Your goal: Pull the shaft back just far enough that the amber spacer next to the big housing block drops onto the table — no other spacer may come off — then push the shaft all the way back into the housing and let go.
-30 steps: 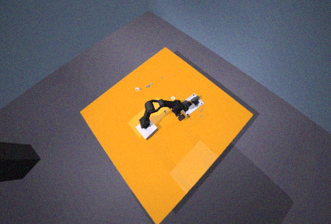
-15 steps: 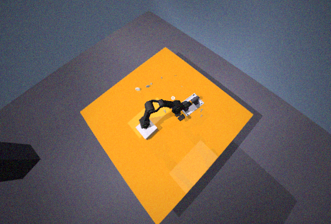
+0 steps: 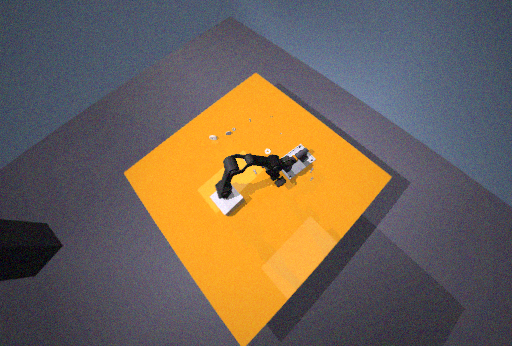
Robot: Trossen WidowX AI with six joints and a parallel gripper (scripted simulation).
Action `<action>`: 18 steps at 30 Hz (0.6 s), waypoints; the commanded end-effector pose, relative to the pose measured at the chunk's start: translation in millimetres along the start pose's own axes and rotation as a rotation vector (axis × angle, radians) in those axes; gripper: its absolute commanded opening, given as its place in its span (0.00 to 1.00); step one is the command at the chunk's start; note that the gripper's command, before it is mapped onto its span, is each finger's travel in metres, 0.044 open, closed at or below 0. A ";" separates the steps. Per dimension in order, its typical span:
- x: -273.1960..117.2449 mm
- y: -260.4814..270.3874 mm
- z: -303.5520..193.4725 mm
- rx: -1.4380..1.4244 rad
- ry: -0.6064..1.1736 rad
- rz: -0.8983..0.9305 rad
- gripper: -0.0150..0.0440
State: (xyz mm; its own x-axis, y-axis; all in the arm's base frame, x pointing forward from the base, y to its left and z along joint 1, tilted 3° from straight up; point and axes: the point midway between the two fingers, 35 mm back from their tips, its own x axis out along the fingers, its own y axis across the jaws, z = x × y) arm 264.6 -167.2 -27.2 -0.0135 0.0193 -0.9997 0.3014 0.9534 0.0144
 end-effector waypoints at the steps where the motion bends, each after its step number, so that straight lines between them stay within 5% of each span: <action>1: -0.9 -0.4 -0.5 -0.004 -0.001 -0.002 0.25; 18: -0.9 -0.4 -1.9 -0.004 -0.001 -0.002 0.25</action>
State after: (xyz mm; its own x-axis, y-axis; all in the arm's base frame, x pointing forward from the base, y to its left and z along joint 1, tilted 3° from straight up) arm 263.1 -166.8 -27.2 -0.0139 0.0195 -0.9997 0.3015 0.9534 0.0144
